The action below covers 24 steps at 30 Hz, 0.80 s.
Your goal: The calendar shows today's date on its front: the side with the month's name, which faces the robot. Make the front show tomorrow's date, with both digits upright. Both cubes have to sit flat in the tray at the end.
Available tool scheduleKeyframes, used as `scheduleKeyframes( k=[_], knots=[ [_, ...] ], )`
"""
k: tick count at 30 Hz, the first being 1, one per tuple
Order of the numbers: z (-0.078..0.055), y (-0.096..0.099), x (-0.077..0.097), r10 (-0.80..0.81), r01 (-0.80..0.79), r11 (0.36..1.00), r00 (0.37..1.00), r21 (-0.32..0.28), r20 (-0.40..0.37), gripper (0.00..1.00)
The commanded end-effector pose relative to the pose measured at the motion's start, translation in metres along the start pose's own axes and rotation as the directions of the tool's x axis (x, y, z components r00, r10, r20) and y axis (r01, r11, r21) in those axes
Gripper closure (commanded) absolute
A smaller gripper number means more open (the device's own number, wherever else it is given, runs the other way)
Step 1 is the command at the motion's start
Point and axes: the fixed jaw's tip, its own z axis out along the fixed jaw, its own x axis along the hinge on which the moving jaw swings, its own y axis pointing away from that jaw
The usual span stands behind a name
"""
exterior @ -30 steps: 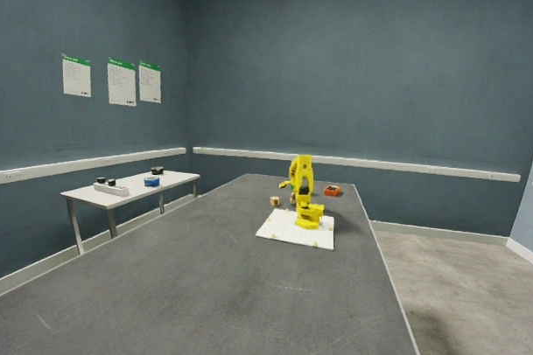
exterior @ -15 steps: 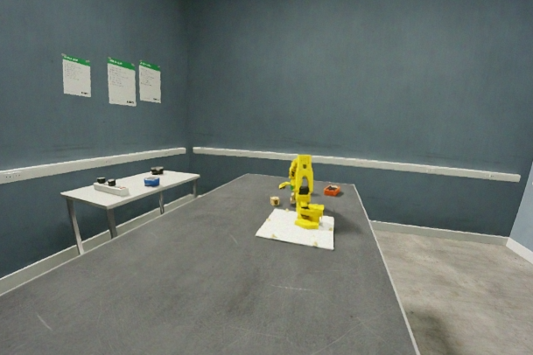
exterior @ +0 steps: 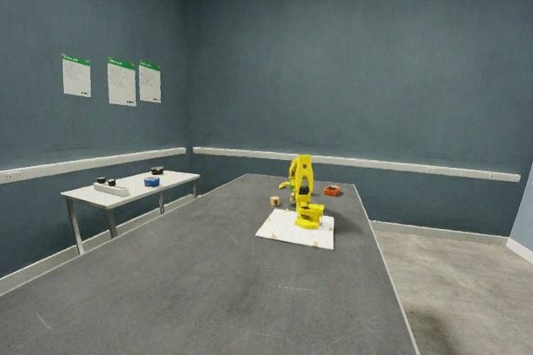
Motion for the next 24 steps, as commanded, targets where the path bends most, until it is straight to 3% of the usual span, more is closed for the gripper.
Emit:
scheduleKeyframes(
  k=[1,24],
  knots=[
    [0.0041,0.0037,0.0014,-0.004,0.004,1.0,1.0,-0.022,0.0,0.81],
    [0.0041,0.0037,0.0014,-0.004,0.004,1.0,1.0,-0.022,0.0,0.65]
  ],
)
